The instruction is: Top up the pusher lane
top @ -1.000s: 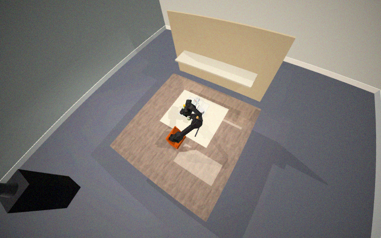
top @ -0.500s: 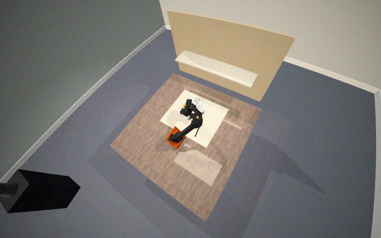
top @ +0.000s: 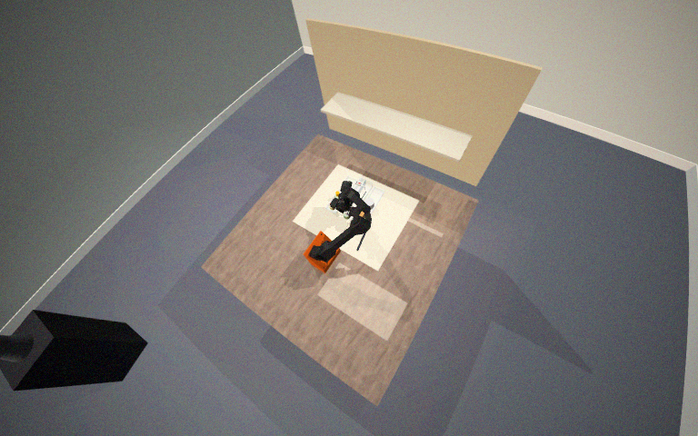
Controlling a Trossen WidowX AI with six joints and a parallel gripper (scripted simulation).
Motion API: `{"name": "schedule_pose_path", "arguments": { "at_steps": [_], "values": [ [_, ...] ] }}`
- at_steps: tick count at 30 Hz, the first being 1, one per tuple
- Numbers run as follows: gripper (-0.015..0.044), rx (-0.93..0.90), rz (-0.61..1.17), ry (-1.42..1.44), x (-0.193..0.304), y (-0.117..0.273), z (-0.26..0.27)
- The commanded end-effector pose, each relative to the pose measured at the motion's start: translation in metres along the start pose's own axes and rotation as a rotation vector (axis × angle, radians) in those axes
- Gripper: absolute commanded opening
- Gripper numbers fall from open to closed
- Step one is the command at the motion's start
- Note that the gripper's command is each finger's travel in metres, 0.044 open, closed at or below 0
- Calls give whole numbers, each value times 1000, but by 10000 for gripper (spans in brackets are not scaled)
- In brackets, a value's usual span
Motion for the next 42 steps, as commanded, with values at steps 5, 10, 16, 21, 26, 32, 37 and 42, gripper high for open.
{"name": "schedule_pose_path", "arguments": {
  "at_steps": [5,10,16,21,26,32,37,42],
  "values": [
    [0,-1,-22,-16,-10,2,1],
    [0,-1,-22,-16,-12,2,1],
    [0,-1,-22,-16,-14,3,1],
    [0,-1,-22,-16,-16,3,1],
    [0,-1,-22,-16,-17,4,1],
    [0,-1,-22,-16,-19,4,1],
    [0,-1,-22,-16,-21,5,1],
    [0,-1,-23,-16,-23,5,1]
  ]
}}
Point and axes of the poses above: the point midway between the two fingers, 35 mm back from their tips, its own y axis back along the fingers, its own z axis across the jaws, x = y × z, the point moved 10 cm from there along y, back along the fingers, and after that the axes turned 4 degrees about -y, right-handed, at the moved point
